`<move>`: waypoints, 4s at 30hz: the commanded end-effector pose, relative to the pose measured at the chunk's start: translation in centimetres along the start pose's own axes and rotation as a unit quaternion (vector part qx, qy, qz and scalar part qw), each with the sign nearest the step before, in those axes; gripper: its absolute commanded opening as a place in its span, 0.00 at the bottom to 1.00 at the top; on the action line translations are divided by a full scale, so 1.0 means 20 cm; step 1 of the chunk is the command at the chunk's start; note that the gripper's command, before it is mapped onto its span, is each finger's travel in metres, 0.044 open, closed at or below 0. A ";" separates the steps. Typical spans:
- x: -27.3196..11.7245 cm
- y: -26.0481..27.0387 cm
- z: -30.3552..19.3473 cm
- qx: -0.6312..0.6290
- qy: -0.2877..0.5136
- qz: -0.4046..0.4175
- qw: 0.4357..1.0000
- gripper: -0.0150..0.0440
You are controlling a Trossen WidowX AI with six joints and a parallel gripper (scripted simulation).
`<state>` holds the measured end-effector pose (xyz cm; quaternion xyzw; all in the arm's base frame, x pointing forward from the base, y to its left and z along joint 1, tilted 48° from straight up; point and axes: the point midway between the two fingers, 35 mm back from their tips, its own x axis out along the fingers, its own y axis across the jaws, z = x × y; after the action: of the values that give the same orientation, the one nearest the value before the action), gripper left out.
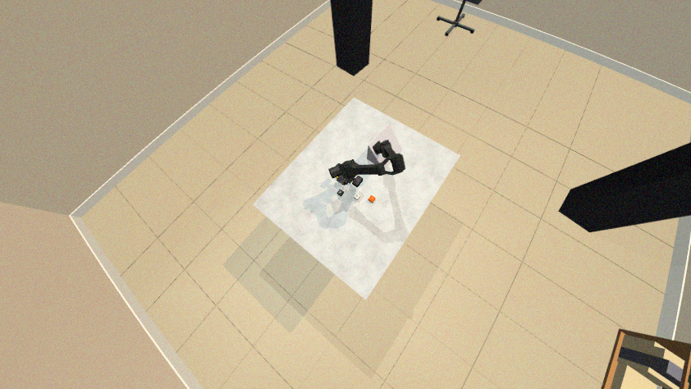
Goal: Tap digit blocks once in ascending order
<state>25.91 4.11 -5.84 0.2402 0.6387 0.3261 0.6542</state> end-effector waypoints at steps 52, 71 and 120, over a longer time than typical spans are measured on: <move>-0.12 0.96 0.04 0.005 0.003 0.007 1.000 0.29; 0.01 0.97 0.04 0.005 0.003 0.008 1.000 0.29; -0.11 0.53 0.31 0.004 0.002 0.006 1.000 0.29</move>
<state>31.22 9.26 4.89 0.2399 0.6399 0.3296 0.6515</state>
